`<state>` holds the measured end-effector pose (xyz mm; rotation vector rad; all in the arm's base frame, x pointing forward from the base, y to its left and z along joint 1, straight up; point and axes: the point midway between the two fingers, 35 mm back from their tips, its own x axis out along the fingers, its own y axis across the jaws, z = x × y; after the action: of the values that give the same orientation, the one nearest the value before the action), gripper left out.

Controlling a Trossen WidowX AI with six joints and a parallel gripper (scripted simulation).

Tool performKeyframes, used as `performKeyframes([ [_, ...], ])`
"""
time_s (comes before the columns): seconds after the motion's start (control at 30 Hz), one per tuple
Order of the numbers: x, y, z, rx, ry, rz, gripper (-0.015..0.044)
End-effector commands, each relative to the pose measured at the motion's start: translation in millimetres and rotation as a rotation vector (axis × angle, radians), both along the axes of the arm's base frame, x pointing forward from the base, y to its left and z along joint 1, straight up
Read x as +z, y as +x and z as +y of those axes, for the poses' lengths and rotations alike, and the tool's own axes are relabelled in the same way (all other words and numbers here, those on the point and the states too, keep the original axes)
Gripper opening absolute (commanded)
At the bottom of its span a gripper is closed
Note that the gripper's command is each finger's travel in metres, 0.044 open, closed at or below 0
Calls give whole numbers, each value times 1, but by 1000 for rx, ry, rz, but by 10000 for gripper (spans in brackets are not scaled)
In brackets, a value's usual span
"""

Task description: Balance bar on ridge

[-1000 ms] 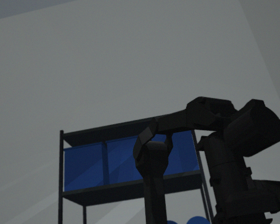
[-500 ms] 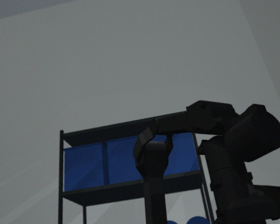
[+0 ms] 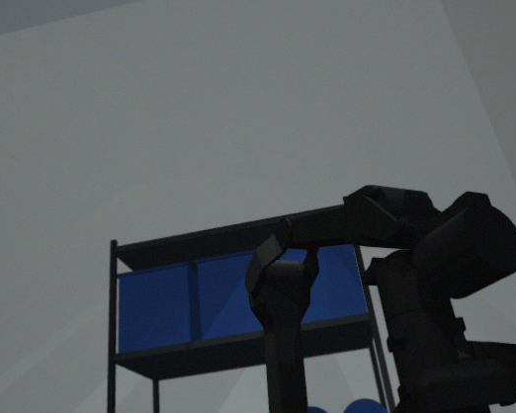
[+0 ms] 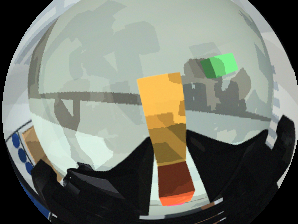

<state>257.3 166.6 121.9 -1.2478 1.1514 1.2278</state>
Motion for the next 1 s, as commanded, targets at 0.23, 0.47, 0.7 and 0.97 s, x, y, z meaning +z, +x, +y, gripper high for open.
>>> performKeyframes([
  [0.23,-2,0,0,-1,1,5,0],
  [0.47,-2,0,0,-1,1,5,0],
  [0.7,-3,0,0,-1,1,5,0],
  [0.97,-4,0,0,-1,1,5,0],
])
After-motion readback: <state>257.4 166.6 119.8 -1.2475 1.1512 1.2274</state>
